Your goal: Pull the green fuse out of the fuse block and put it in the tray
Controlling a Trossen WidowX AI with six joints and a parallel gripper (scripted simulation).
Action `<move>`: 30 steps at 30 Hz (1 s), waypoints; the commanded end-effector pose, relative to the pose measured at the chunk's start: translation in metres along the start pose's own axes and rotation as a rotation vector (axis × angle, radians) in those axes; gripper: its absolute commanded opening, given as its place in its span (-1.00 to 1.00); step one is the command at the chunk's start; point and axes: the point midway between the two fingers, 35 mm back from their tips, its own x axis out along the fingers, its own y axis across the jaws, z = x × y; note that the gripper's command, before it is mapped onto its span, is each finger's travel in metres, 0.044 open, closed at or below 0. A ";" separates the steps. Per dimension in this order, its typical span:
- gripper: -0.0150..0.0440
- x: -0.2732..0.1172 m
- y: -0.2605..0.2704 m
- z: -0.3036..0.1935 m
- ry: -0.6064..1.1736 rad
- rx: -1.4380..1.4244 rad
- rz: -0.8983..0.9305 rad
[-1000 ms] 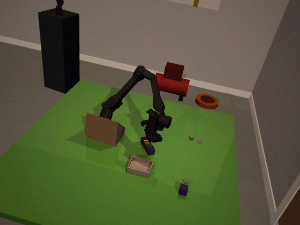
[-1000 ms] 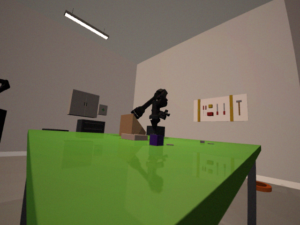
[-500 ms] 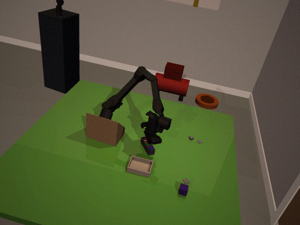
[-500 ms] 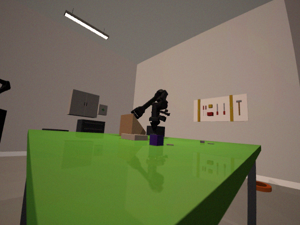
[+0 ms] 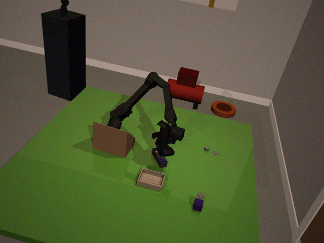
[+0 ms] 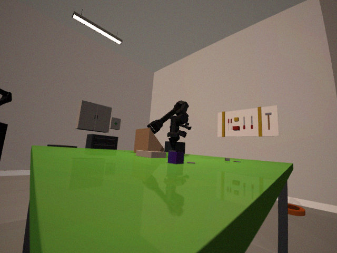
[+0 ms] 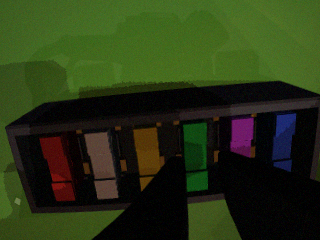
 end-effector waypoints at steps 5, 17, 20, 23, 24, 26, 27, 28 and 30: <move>-0.26 0.005 0.001 0.000 -0.004 0.006 0.004; -0.31 0.009 0.000 0.000 0.000 0.000 0.001; -0.37 0.009 0.000 0.000 0.000 0.000 0.001; -0.44 0.009 0.000 0.000 0.000 0.000 0.001; -0.47 0.009 0.000 0.000 0.000 0.000 0.001; -0.49 0.009 0.000 0.000 0.000 0.000 0.001; -0.49 0.009 0.000 0.000 0.000 0.000 0.001; -0.49 0.009 0.000 0.000 0.000 0.000 0.001; -0.49 0.009 0.000 0.000 0.000 0.000 0.001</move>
